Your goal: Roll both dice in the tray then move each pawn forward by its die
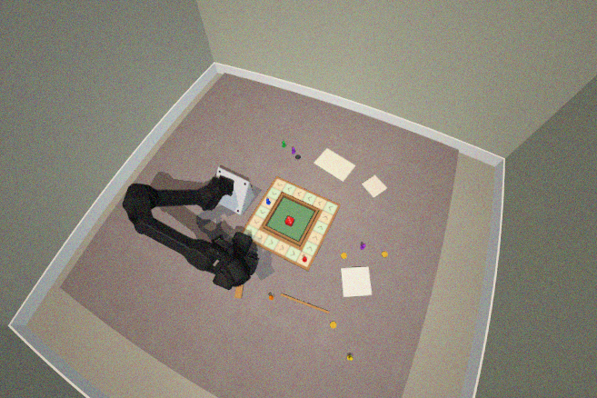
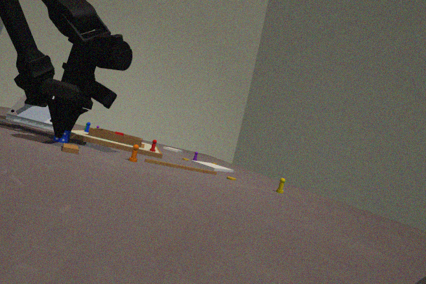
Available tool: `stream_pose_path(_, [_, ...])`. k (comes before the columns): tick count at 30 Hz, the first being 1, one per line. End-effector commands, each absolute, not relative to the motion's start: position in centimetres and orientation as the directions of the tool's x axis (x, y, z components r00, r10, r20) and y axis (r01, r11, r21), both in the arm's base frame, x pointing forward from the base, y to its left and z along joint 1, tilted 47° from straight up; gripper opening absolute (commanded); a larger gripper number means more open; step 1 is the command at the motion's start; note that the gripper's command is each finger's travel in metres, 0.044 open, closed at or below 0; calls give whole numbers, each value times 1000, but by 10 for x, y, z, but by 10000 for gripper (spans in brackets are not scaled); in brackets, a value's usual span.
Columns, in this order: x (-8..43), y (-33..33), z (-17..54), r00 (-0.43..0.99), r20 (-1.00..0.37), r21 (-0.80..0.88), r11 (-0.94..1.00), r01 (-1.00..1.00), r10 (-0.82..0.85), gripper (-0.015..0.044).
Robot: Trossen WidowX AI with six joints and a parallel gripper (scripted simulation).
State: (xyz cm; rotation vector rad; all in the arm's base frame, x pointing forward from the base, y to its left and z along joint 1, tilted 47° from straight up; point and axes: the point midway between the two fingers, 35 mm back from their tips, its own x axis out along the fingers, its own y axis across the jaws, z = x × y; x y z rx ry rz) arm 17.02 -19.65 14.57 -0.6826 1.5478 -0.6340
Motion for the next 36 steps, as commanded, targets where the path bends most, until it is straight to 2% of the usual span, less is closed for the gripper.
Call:
stream_pose_path(1, [170,-197,144,-57,-671,-736,674,-63,-739,170])
stream_pose_path(3, [170,-197,144,-57,-671,-736,674,-63,-739,118])
stream_pose_path(10, [170,-197,144,-57,-671,-736,674,-63,-739,71])
stream_pose_path(13, [171,-195,146,-56,-673,-735,675,-64,-737,0])
stream_pose_path(36, [179,-118,219,-49,-689,-705,684,-189,-723,0])
